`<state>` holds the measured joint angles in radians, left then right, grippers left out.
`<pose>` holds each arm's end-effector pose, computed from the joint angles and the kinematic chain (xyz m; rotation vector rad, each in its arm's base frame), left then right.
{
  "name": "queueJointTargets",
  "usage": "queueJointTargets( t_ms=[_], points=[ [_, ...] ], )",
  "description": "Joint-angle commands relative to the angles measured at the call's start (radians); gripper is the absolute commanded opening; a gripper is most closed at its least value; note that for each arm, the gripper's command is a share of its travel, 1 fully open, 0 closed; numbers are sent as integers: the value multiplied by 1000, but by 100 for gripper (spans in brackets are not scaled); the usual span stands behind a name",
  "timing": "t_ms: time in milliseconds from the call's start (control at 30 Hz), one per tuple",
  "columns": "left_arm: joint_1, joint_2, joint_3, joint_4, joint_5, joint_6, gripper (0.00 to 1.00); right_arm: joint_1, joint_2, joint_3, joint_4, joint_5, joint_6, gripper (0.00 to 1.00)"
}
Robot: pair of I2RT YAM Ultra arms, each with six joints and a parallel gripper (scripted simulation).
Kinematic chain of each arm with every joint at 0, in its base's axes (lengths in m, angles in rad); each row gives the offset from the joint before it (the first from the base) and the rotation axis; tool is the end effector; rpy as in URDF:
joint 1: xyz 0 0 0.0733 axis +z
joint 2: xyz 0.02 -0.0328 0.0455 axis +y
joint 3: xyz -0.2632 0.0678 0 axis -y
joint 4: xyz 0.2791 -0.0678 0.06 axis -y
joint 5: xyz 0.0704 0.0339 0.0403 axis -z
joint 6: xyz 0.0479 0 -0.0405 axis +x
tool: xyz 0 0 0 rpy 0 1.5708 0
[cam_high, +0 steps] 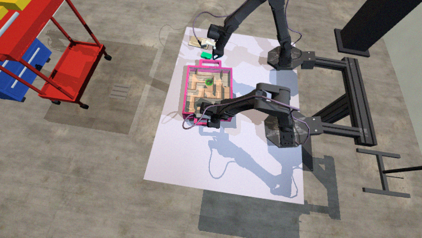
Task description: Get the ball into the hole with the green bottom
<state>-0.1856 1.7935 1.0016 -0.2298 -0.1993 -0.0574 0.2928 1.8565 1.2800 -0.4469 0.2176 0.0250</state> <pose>0.3734 -0.0593 0.1188 0.0924 2.5682 0.1672 0.4064 0.1129 0.1693 -0.2643 2.5513 -0.1626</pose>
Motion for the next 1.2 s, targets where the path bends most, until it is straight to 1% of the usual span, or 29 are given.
queueJointTargets(
  t_ms=[0, 133, 233, 267, 300, 333, 367, 500, 633, 733, 867, 1167],
  points=[
    [12, 25, 36, 43, 15, 12, 34, 7, -2, 28, -1, -4, 1, 34],
    [8, 40, 30, 55, 16, 13, 34, 7, -2, 28, -1, -4, 1, 34],
    [10, -16, 38, 55, 16, 14, 34, 7, -2, 27, -1, -4, 1, 34],
    [10, 12, 35, 55, 16, 12, 34, 7, -2, 27, -1, -4, 1, 34],
    [16, 16, 34, 55, 15, 11, 34, -7, 23, 36, 17, -9, -5, 34],
    [9, 18, 27, 45, 12, 11, 34, -10, 21, 44, 22, -9, -7, 34],
    [8, 17, 34, 56, 11, 11, 34, -11, 26, 23, 27, -10, -7, 34],
    [8, 18, 35, 45, 11, 11, 34, -6, 43, 46, 43, -12, -11, 34],
    [8, 18, 35, 45, 11, 11, 34, -17, 65, 49, 63, -14, -15, 34],
    [8, 18, 35, 45, 11, 11, 34, -2, 54, 38, 63, -11, -14, 34],
    [8, 18, 35, 45, 11, 11, 34, -24, 90, 44, 83, -16, -18, 34],
    [8, 18, 35, 45, 11, 11, 34, -26, 134, 60, 116, -20, -25, 34]
  ],
)
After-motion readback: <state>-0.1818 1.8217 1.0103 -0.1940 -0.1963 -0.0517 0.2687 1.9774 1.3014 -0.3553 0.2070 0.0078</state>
